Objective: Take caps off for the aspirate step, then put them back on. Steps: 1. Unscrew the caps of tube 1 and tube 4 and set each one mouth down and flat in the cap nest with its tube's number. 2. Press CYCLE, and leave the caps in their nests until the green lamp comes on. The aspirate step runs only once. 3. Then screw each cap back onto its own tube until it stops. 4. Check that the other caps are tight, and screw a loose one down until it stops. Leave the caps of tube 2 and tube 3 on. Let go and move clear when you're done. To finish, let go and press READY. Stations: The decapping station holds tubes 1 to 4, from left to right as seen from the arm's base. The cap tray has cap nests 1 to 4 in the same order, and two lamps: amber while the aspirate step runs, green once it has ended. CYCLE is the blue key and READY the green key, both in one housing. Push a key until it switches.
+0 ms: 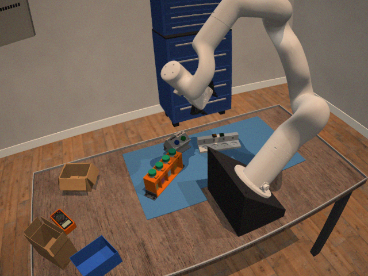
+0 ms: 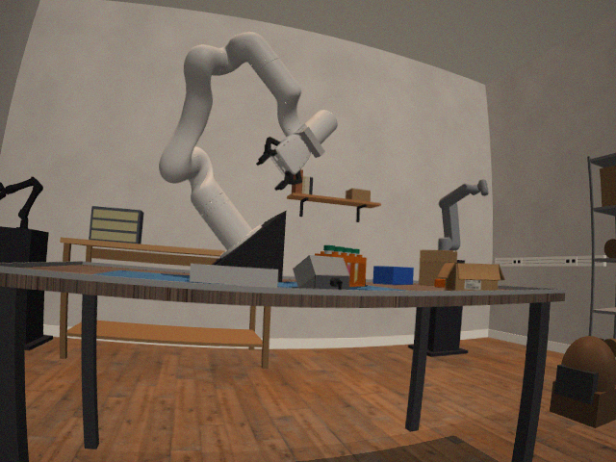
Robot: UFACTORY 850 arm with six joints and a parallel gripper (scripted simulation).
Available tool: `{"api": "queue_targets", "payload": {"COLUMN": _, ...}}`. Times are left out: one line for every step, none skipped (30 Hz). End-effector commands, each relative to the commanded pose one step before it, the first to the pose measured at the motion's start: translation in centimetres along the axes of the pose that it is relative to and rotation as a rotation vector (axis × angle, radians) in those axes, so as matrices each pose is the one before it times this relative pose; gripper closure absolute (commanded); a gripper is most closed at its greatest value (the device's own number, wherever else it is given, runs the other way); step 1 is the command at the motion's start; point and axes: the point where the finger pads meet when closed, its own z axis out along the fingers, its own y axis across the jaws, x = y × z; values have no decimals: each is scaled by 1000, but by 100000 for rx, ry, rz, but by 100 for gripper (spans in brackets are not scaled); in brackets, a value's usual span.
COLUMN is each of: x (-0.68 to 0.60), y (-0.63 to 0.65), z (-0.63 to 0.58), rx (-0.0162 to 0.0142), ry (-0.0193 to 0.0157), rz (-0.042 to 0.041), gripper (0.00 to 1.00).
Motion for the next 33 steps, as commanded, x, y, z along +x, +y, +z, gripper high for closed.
{"api": "queue_targets", "payload": {"x": 48, "y": 32, "z": -59, "rx": 61, "ry": 74, "rz": 137, "gripper": 0}}
{"api": "queue_targets", "payload": {"x": 0, "y": 0, "z": 0, "rx": 0, "ry": 0, "rz": 0, "gripper": 0}}
{"api": "queue_targets", "payload": {"x": 0, "y": 0, "z": 0, "rx": 0, "ry": 0, "rz": 0, "gripper": 0}}
{"api": "queue_targets", "payload": {"x": 0, "y": 0, "z": 0, "rx": 0, "ry": 0, "rz": 0, "gripper": 0}}
{"api": "queue_targets", "payload": {"x": 0, "y": 0, "z": 0, "rx": 0, "ry": 0, "rz": 0, "gripper": 0}}
{"api": "queue_targets", "payload": {"x": 0, "y": 0, "z": 0, "rx": 0, "ry": 0, "rz": 0, "gripper": 0}}
{"api": "queue_targets", "payload": {"x": 0, "y": 0, "z": 0, "rx": 0, "ry": 0, "rz": 0, "gripper": 0}}
{"api": "queue_targets", "payload": {"x": 0, "y": 0, "z": 0, "rx": 0, "ry": 0, "rz": 0, "gripper": 0}}
{"api": "queue_targets", "payload": {"x": 0, "y": 0, "z": 0, "rx": 0, "ry": 0, "rz": 0, "gripper": 0}}
{"api": "queue_targets", "payload": {"x": 0, "y": 0, "z": 0, "rx": 0, "ry": 0, "rz": 0, "gripper": 0}}
{"api": "queue_targets", "payload": {"x": 0, "y": 0, "z": 0, "rx": 0, "ry": 0, "rz": 0, "gripper": 0}}
{"api": "queue_targets", "payload": {"x": 0, "y": 0, "z": 0, "rx": 0, "ry": 0, "rz": 0, "gripper": 0}}
{"api": "queue_targets", "payload": {"x": 0, "y": 0, "z": 0, "rx": 0, "ry": 0, "rz": 0, "gripper": 0}}
{"api": "queue_targets", "payload": {"x": 0, "y": 0, "z": 0, "rx": 0, "ry": 0, "rz": 0, "gripper": 0}}
{"api": "queue_targets", "payload": {"x": 0, "y": 0, "z": 0, "rx": 0, "ry": 0, "rz": 0, "gripper": 0}}
{"api": "queue_targets", "payload": {"x": 0, "y": 0, "z": 0, "rx": 0, "ry": 0, "rz": 0, "gripper": 0}}
{"api": "queue_targets", "payload": {"x": 0, "y": 0, "z": 0, "rx": 0, "ry": 0, "rz": 0, "gripper": 0}}
{"api": "queue_targets", "payload": {"x": 0, "y": 0, "z": 0, "rx": 0, "ry": 0, "rz": 0, "gripper": 54}}
{"api": "queue_targets", "payload": {"x": 0, "y": 0, "z": -1, "rx": 1, "ry": 1, "rz": 1, "gripper": 54}}
{"api": "queue_targets", "payload": {"x": 0, "y": 0, "z": 0, "rx": 0, "ry": 0, "rz": 1, "gripper": 54}}
{"api": "queue_targets", "payload": {"x": 0, "y": 0, "z": 1, "rx": -1, "ry": -1, "rz": -1, "gripper": 54}}
{"api": "queue_targets", "payload": {"x": 0, "y": 0, "z": 0, "rx": 0, "ry": 0, "rz": 0, "gripper": 54}}
{"api": "queue_targets", "payload": {"x": 0, "y": 0, "z": 0, "rx": 0, "ry": 0, "rz": 0, "gripper": 54}}
{"api": "queue_targets", "payload": {"x": 0, "y": 0, "z": 0, "rx": 0, "ry": 0, "rz": 0, "gripper": 54}}
{"api": "queue_targets", "payload": {"x": 0, "y": 0, "z": 0, "rx": 0, "ry": 0, "rz": 0, "gripper": 54}}
{"api": "queue_targets", "payload": {"x": 0, "y": 0, "z": 0, "rx": 0, "ry": -1, "rz": -1, "gripper": 54}}
{"api": "queue_targets", "payload": {"x": 0, "y": 0, "z": 0, "rx": 0, "ry": 0, "rz": 0, "gripper": 54}}
{"api": "queue_targets", "payload": {"x": 0, "y": 0, "z": 0, "rx": 0, "ry": 0, "rz": 0, "gripper": 54}}
{"api": "queue_targets", "payload": {"x": 0, "y": 0, "z": 0, "rx": 0, "ry": 0, "rz": 0, "gripper": 54}}
{"api": "queue_targets", "payload": {"x": 0, "y": 0, "z": 0, "rx": 0, "ry": 0, "rz": 0, "gripper": 54}}
{"api": "queue_targets", "payload": {"x": 0, "y": 0, "z": 0, "rx": 0, "ry": 0, "rz": 0, "gripper": 54}}
{"api": "queue_targets", "payload": {"x": 0, "y": 0, "z": 0, "rx": 0, "ry": 0, "rz": 0, "gripper": 54}}
{"api": "queue_targets", "payload": {"x": 0, "y": 0, "z": 0, "rx": 0, "ry": 0, "rz": 0, "gripper": 54}}
